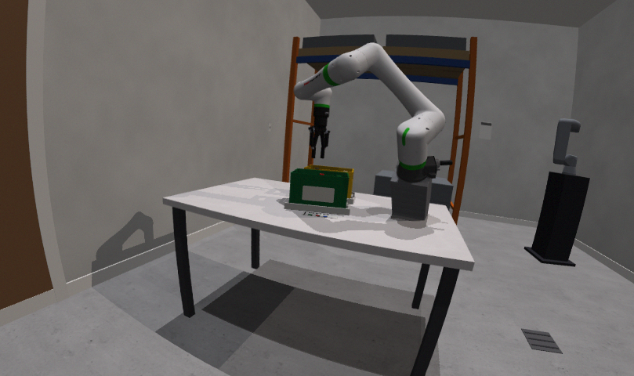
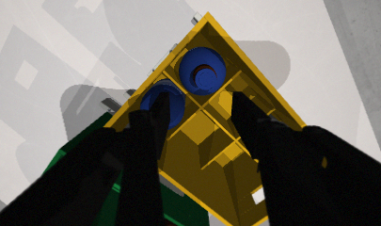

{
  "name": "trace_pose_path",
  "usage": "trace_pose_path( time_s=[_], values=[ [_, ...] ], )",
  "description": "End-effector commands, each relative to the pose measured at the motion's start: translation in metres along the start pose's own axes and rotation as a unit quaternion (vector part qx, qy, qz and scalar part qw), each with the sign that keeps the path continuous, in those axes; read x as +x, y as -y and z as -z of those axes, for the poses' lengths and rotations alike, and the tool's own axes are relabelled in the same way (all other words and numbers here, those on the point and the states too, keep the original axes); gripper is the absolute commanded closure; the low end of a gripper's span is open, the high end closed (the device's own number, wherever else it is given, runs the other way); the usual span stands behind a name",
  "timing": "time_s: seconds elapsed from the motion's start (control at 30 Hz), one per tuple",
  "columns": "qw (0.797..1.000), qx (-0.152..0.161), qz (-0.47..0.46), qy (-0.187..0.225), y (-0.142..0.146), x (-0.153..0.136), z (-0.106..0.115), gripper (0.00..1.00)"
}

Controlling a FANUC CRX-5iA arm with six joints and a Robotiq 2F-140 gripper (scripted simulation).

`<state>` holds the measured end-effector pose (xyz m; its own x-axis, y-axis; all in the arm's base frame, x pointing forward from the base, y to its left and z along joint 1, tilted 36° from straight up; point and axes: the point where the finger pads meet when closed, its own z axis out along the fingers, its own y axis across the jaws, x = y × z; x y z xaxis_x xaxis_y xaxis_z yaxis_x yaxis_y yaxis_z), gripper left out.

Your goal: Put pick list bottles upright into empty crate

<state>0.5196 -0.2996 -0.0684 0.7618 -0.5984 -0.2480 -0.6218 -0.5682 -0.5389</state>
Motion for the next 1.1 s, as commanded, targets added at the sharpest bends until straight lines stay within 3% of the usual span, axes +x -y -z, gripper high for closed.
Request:
trace_pose_path(
  time_s=[0.0,0.37,1.07],
  values=[
    [1.000,0.000,0.000,0.000,-0.008,0.015,0.001,0.56],
    [1.000,0.000,0.000,0.000,-0.009,0.017,0.001,0.56],
    [1.000,0.000,0.000,0.000,-0.009,0.017,-0.024,0.56]
  ],
)
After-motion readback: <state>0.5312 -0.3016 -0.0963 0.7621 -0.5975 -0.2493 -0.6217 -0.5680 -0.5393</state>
